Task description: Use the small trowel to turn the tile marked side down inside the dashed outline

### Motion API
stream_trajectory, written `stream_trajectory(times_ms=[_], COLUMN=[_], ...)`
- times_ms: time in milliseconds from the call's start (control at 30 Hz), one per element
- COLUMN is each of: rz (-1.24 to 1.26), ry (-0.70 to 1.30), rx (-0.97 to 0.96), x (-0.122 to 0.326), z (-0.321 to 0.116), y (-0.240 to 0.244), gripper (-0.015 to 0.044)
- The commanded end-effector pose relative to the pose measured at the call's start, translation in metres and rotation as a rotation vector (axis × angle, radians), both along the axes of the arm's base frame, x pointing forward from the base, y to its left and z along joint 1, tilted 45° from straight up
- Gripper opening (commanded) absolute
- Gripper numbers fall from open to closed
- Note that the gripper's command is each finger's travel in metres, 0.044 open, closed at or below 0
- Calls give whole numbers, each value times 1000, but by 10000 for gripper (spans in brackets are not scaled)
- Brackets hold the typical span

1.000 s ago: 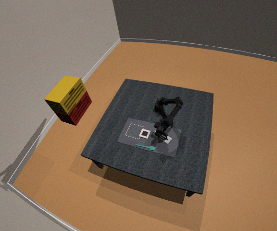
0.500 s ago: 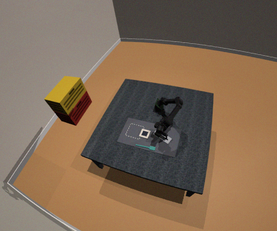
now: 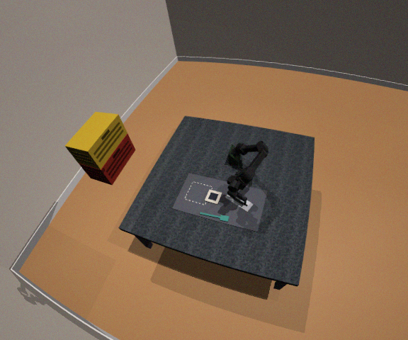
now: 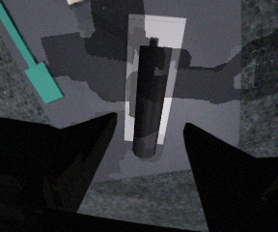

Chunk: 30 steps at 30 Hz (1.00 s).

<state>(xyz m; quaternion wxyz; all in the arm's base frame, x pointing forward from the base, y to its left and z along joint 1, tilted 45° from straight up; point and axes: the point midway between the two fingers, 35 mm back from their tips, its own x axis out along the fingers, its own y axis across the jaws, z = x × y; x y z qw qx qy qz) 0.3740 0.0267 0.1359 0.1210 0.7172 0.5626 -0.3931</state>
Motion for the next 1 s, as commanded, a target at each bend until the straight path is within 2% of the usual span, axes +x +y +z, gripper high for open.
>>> stream_trajectory(times_ms=[0, 367, 967], rz=[-5, 97, 468], ry=[-8, -136, -557], rx=[-3, -55, -253], x=[1, -1, -8], z=[6, 2, -8], y=[-8, -7, 0], gripper=[300, 300, 300])
